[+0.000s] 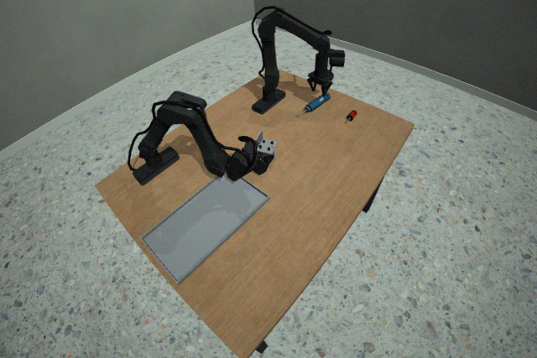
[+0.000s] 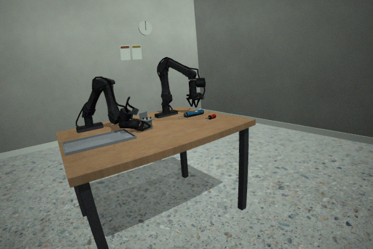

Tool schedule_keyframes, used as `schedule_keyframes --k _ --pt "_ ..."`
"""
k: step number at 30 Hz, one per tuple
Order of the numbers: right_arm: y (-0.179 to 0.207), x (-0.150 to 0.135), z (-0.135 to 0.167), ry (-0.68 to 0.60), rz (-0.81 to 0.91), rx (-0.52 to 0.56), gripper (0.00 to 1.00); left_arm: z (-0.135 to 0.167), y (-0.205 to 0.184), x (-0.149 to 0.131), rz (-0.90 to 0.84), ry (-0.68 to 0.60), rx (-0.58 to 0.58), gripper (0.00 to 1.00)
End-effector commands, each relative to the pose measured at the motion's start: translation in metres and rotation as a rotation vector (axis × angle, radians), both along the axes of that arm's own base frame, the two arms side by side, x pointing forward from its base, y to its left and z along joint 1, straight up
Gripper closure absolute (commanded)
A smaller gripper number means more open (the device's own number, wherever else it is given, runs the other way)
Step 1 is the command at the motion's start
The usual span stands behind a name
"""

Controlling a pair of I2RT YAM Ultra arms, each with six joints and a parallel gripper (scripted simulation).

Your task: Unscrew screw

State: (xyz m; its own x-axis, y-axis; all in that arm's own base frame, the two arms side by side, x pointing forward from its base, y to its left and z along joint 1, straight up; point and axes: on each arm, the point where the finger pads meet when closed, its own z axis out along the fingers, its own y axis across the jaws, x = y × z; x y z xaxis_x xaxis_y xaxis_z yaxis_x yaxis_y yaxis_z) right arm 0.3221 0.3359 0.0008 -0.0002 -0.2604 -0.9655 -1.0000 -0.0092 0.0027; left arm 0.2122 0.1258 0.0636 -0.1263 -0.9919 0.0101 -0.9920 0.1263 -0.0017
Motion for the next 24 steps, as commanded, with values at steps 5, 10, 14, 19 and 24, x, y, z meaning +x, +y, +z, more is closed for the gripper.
schedule_keyframes --k 5,10,14,19,24 --pt "-0.003 0.006 0.015 -0.024 -0.008 0.019 0.41 0.004 0.003 0.002 0.006 -0.009 0.016 0.35" --pt "-0.003 0.006 0.015 -0.024 -0.008 0.019 0.41 0.004 0.003 0.002 0.006 -0.009 0.016 0.35" --pt "-0.003 0.006 0.015 -0.024 -0.008 0.019 0.41 0.004 0.003 0.002 0.006 -0.009 0.016 0.35" --pt "-0.003 0.006 0.015 -0.024 -0.008 0.019 0.41 -0.014 0.001 -0.002 0.01 0.018 0.01 0.35" --pt "-0.003 0.006 0.015 -0.024 -0.008 0.019 0.41 -0.022 0.001 -0.003 0.008 0.018 0.01 0.35"
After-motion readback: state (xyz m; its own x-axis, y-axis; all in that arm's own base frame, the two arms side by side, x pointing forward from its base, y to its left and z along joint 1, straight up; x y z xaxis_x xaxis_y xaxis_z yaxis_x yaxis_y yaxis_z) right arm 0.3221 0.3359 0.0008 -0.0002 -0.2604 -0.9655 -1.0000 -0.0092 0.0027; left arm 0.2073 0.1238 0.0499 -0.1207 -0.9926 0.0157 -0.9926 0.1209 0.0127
